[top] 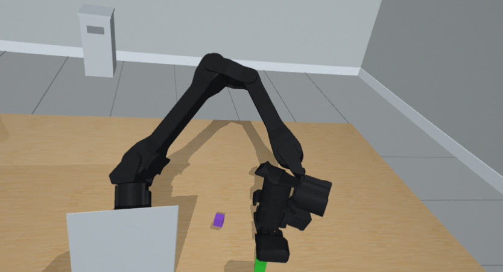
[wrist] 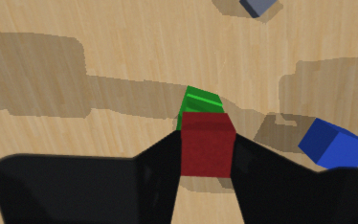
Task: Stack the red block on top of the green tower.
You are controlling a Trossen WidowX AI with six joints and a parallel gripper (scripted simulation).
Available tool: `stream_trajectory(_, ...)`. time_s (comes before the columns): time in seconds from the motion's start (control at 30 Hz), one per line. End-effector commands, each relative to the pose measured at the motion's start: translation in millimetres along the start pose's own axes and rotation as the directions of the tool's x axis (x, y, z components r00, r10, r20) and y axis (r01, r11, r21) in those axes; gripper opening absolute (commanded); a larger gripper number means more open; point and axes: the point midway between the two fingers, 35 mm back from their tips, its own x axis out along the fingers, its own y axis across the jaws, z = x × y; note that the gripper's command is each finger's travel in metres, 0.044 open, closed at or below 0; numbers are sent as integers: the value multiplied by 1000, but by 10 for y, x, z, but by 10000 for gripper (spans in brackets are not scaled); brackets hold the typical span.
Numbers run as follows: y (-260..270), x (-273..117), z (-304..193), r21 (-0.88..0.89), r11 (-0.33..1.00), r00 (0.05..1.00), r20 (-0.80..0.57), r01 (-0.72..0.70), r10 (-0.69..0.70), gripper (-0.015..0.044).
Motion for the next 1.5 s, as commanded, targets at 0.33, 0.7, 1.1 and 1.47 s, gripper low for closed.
stream_trajectory(0.33,3,12,-5,7,1000,1000,0,-3,3,0)
stream_trajectory(0.7,-1,6,-5,2,1000,1000,0,-1,1,184)
stream_trajectory(1.1,-1,6,-5,2,1000,1000,0,-1,1,440)
stream_trajectory(1.47,-1,6,-5,2,1000,1000,0,-1,1,440)
